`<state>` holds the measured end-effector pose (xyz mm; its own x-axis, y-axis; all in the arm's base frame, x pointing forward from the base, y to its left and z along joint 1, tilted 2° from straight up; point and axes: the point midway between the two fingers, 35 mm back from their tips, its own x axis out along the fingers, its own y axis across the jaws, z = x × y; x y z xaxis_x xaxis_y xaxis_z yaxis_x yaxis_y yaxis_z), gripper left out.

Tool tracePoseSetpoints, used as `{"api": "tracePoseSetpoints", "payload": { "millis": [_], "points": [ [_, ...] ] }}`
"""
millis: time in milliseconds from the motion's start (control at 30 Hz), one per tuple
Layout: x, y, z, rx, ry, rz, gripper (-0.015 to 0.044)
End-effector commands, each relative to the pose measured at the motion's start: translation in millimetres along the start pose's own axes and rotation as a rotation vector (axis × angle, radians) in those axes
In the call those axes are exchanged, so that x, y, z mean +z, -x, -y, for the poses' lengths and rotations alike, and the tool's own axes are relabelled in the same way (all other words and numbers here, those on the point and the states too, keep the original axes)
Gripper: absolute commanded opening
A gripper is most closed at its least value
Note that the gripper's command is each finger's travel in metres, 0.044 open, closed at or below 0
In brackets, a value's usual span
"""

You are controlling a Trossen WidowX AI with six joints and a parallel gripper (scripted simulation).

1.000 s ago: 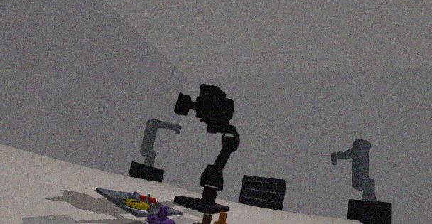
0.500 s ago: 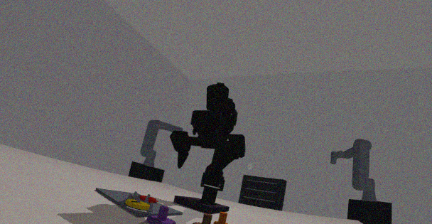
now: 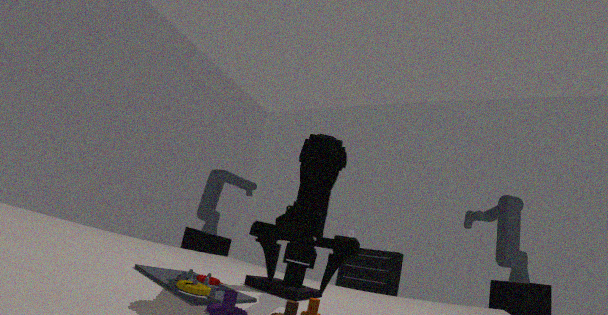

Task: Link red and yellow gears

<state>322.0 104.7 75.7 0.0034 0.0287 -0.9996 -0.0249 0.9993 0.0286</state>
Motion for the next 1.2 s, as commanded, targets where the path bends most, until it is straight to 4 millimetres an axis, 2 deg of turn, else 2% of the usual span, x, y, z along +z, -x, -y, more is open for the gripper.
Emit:
{"api": "tracePoseSetpoints", "payload": {
  "millis": [0,133,667,900,1167],
  "points": [
    [-1,-11,-2,0.0,-0.006,-0.012,0.044],
    [-1,-12,-2,0.0,-0.006,-0.012,0.044],
    [-2,-37,-2,0.0,-0.006,-0.012,0.044],
    [-2,-38,-2,0.0,-0.006,-0.012,0.044],
    [-2,-38,-2,0.0,-0.006,-0.012,0.023]
  ]
}}
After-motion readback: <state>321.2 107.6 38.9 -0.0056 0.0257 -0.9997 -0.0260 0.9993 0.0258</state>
